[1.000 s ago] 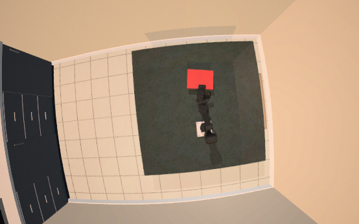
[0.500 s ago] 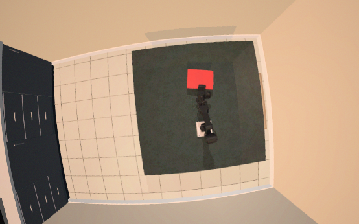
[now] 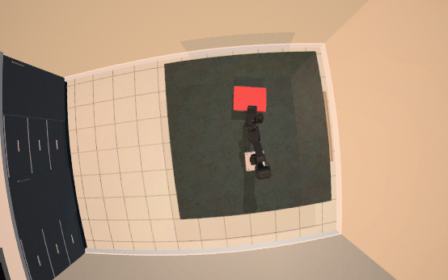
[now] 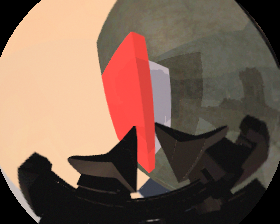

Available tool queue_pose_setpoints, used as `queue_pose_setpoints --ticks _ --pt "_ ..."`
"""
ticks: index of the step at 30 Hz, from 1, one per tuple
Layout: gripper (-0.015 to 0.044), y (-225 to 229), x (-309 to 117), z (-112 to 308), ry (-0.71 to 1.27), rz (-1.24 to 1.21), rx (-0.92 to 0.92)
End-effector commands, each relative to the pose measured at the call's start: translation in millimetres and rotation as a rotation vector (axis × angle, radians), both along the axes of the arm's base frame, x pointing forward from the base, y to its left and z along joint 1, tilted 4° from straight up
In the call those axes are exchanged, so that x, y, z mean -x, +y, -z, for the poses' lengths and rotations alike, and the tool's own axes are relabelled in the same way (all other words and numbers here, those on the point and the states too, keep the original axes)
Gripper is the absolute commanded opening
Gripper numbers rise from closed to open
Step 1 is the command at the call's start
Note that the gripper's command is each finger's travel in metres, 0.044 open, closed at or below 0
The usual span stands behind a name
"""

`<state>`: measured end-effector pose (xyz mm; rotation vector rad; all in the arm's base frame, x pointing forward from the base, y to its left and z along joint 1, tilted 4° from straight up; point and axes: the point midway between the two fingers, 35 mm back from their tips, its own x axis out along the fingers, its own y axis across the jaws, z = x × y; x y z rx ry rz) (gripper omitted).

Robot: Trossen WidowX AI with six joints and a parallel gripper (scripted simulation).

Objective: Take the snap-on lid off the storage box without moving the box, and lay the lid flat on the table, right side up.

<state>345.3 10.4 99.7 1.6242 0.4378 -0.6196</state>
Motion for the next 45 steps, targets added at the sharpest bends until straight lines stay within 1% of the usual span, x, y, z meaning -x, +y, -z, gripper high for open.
queue_pose_setpoints --ticks 1,25,45 --pt "0.0 0 -1 0 -0.001 -0.004 0.0" --pt "0.0 0 -3 0 -0.001 -0.004 0.0" --pt "0.0 -3 -5 -26 -0.001 -0.008 0.002"
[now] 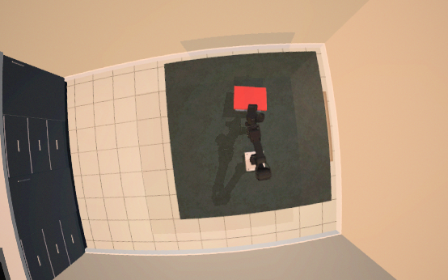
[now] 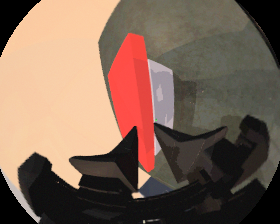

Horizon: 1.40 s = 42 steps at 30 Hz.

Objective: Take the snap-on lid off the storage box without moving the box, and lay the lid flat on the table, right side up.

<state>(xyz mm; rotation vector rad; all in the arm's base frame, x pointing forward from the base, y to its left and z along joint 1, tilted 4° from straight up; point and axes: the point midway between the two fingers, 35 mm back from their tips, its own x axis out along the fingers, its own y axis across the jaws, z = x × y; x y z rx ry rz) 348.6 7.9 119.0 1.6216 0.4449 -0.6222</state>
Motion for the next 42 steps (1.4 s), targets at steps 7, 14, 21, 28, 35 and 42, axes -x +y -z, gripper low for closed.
queue_pose_setpoints --ticks 7,14,21,28,35,42 --pt "0.0 -1 -4 -16 -0.007 -0.005 0.002" --pt "0.0 -2 -8 -25 -0.008 -0.005 0.002" --pt "0.0 -4 -12 -35 -0.008 -0.005 0.003" --pt "0.0 -5 -18 -44 -0.008 -0.005 0.003" --pt "0.0 -6 -24 -54 -0.009 -0.005 0.003" --pt "0.0 -8 -31 -63 -0.01 -0.005 0.003"
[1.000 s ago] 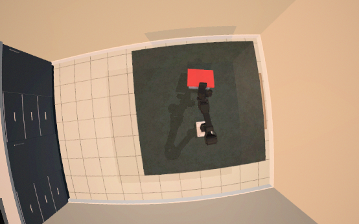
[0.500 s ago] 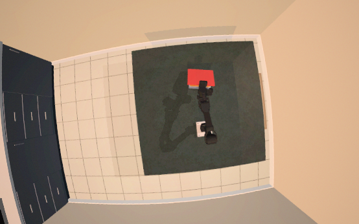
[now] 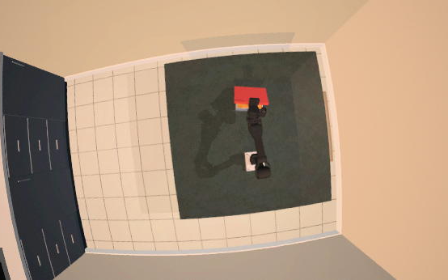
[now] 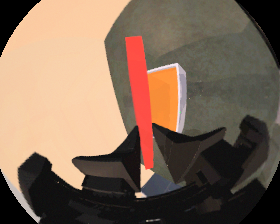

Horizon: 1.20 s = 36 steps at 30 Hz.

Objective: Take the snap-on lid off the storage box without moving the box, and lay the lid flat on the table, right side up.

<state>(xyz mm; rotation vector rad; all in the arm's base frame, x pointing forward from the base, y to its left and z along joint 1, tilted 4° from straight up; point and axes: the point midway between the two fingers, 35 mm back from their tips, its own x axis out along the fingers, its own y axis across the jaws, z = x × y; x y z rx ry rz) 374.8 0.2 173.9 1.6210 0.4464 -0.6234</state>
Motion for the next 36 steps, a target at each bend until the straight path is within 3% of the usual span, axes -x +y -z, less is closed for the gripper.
queue_pose_setpoints --ticks 1,36 --pt "0.0 -1 -6 -9 -0.011 -0.005 0.003" --pt "0.0 -4 -7 -55 -0.012 -0.005 0.003"
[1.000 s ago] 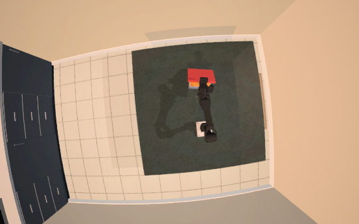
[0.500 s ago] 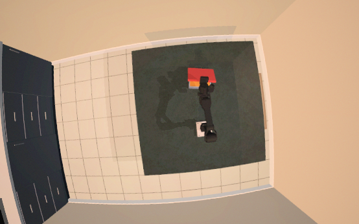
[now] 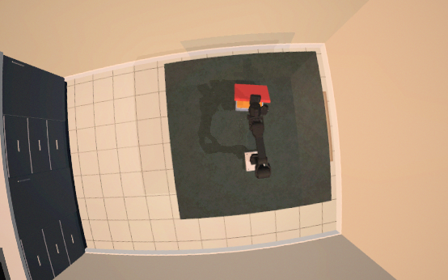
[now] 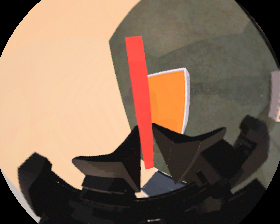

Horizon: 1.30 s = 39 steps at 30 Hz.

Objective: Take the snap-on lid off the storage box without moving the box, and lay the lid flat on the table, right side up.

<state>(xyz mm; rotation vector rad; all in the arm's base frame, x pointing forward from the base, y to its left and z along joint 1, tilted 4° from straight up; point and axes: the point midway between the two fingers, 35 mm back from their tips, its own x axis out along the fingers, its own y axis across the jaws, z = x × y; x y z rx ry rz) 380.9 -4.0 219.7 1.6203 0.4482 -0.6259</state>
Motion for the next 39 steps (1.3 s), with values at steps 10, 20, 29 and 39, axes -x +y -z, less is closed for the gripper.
queue_pose_setpoints --ticks 10,20,29,39 --pt "0.0 -5 1 -9 -0.014 -0.005 0.004" --pt "0.0 -25 7 -6 -0.014 -0.005 0.006" --pt "0.0 -42 11 -4 -0.013 -0.005 0.007" --pt "0.0 -61 16 -3 -0.013 -0.005 0.009"
